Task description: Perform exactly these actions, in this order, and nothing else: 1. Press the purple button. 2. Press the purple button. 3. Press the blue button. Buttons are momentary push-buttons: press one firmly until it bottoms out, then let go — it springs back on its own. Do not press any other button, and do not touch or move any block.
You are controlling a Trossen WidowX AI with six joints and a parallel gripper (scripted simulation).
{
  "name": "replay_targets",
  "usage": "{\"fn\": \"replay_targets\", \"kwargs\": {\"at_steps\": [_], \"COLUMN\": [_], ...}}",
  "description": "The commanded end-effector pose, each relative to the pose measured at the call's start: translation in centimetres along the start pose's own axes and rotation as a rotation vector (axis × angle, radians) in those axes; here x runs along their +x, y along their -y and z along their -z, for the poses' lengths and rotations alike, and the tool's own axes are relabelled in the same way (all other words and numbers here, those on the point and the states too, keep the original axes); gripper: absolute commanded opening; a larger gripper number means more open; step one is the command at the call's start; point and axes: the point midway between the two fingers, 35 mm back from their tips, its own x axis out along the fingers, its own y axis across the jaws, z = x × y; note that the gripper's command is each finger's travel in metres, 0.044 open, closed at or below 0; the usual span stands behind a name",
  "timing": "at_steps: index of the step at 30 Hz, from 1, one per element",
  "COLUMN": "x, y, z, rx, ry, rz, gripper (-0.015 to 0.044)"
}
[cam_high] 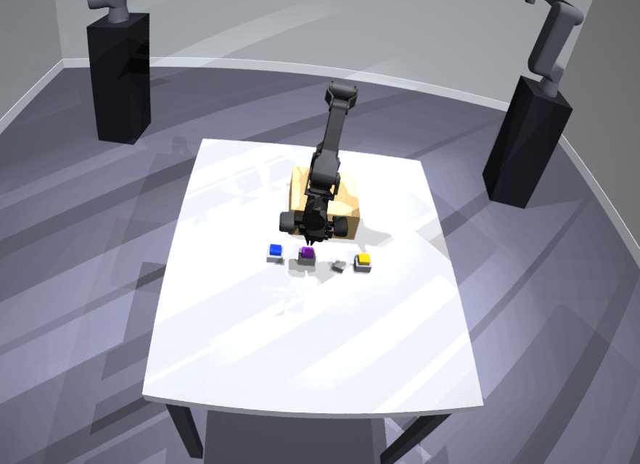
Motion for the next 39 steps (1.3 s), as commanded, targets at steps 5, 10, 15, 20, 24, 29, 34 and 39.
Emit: {"fn": "replay_targets", "kwargs": {"at_steps": [5, 10, 15, 20, 24, 29, 34, 39], "x": [0.8, 1.6, 2.4, 3.2, 3.4, 3.4, 3.4, 3.4], "y": [0.0, 0.0, 0.0, 0.0, 0.0, 0.0, 0.0, 0.0], "z": [0.0, -0.1, 0.0, 0.0, 0.0, 0.0, 0.0, 0.0], "rx": [0.004, 0.004, 0.004, 0.004, 0.004, 0.004, 0.004, 0.004], "ry": [0.000, 0.000, 0.000, 0.000, 0.000, 0.000, 0.000, 0.000], "rz": [0.003, 0.003, 0.003, 0.003, 0.003, 0.003, 0.003, 0.003], "gripper": [0.0020, 0.0020, 0.0020, 0.0020, 0.0020, 0.0020, 0.0020, 0.0020]}}
